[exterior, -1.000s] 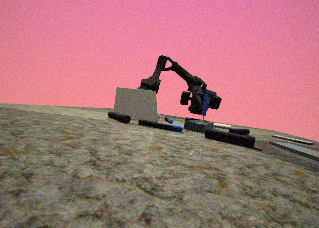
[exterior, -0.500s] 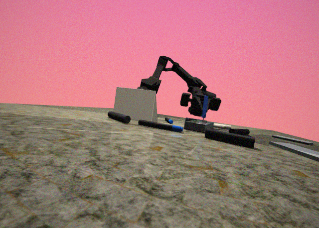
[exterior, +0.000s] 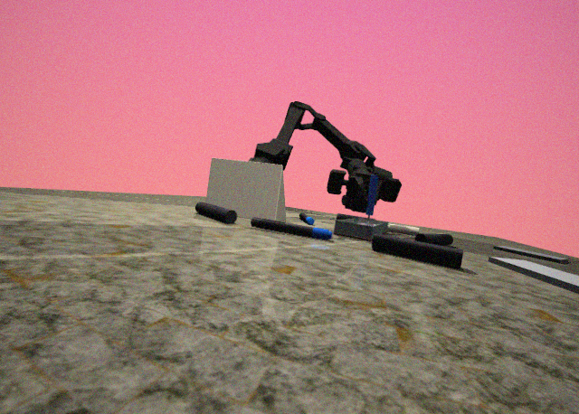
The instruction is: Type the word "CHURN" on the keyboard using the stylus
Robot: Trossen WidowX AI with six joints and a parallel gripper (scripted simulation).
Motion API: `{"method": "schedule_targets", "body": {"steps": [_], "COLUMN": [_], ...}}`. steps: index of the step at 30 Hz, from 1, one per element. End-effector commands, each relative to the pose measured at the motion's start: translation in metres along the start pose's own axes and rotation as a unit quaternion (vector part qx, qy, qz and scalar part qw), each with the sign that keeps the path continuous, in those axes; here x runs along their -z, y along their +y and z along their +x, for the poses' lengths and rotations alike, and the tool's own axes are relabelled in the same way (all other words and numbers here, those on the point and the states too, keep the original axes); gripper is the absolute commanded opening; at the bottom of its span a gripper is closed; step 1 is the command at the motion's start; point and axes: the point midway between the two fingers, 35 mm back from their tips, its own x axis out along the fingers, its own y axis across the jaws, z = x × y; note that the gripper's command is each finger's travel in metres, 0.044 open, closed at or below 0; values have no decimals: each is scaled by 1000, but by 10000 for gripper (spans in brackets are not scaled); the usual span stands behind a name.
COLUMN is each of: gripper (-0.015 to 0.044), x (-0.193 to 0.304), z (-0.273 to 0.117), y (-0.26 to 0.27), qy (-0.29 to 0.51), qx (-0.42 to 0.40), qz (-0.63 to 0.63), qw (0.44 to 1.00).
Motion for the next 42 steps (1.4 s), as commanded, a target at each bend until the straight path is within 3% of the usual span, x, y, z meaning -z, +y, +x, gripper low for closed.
{"method": "schedule_targets", "body": {"steps": [1, 9, 19, 23, 25, 42], "gripper": [81, 81, 85, 38, 0, 0], "x": [3, 31, 31, 31, 34, 70], "z": [-1, -17, -16, -16, -13, 41], "y": [0, 0, 1, 1, 3, 43], "qy": [2, 3, 3, 3, 3, 5], "qx": [-1, 0, -1, -1, -2, -1], "qz": [1, 1, 3, 3, 3, 0], "qw": [1000, 1000, 1000, 1000, 1000, 1000]}}
